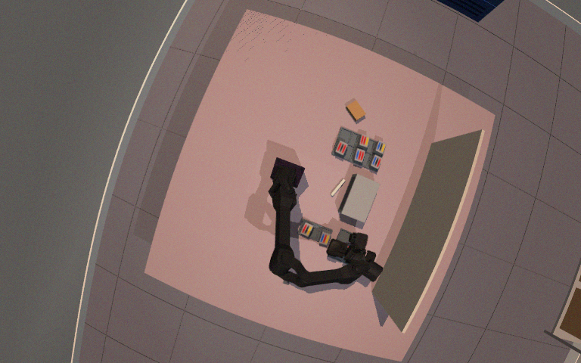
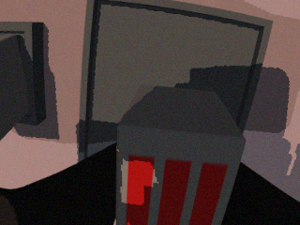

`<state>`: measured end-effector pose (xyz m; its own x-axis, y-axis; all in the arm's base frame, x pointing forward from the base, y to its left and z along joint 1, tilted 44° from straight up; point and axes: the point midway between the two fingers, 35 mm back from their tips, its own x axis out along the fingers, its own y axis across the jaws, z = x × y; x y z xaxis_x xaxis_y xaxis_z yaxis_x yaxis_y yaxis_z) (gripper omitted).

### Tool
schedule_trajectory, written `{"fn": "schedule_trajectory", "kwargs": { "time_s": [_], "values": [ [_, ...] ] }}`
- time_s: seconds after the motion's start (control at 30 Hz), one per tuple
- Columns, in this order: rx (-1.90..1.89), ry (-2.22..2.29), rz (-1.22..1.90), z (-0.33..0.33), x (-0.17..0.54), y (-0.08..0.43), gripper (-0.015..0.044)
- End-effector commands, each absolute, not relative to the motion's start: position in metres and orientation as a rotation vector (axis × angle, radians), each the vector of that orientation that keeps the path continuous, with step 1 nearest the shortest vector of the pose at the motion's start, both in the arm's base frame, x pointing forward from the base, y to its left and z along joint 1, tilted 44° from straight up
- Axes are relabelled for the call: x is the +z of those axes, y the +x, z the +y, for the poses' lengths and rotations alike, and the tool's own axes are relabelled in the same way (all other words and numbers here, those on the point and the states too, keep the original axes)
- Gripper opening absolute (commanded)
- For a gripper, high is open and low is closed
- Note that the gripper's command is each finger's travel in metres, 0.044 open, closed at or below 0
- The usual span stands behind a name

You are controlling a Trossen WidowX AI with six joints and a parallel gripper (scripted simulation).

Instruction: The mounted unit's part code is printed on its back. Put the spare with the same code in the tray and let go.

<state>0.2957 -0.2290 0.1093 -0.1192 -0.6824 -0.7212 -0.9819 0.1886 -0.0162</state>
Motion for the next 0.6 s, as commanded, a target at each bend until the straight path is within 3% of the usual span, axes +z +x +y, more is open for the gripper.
{"fn": "schedule_trajectory", "kwargs": {
  "time_s": [0.0,0.57],
  "values": [
    [0.653,-1.557,1.866,-0.231,0.106,0.295,0.0000],
    [0.650,-1.560,1.870,-0.242,0.095,0.289,0.0000]
  ]
}}
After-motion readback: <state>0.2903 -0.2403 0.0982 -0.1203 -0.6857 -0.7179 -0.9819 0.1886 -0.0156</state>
